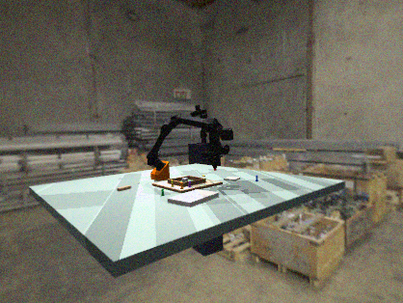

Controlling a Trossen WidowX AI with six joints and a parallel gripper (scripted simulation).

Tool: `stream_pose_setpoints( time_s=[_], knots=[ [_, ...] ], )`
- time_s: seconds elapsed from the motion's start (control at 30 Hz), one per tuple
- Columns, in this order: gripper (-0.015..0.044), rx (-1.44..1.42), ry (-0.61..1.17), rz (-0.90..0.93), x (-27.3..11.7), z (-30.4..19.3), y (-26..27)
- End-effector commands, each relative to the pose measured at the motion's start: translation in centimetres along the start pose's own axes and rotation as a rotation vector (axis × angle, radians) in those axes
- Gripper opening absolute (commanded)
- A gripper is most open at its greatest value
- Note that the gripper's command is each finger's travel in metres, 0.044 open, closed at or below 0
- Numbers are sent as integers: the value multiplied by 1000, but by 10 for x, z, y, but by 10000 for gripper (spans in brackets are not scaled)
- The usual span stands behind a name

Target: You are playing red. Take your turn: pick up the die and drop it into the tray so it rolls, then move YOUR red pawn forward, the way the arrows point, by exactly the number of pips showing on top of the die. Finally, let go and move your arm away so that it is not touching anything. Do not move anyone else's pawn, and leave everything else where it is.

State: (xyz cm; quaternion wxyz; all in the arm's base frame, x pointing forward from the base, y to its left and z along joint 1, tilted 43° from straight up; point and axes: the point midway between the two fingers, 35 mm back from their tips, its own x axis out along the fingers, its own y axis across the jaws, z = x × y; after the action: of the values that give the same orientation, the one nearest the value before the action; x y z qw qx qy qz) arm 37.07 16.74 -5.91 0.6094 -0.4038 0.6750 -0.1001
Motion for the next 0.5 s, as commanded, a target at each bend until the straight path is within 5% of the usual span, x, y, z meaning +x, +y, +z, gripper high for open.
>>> stream_pose_setpoints(
  time_s=[0.0, 0.47],
  knots=[
    [0, 5, -3, 5, -20, -1, 0],
    [0, 4, -2, 6, -58, -12, 4]
  ],
)
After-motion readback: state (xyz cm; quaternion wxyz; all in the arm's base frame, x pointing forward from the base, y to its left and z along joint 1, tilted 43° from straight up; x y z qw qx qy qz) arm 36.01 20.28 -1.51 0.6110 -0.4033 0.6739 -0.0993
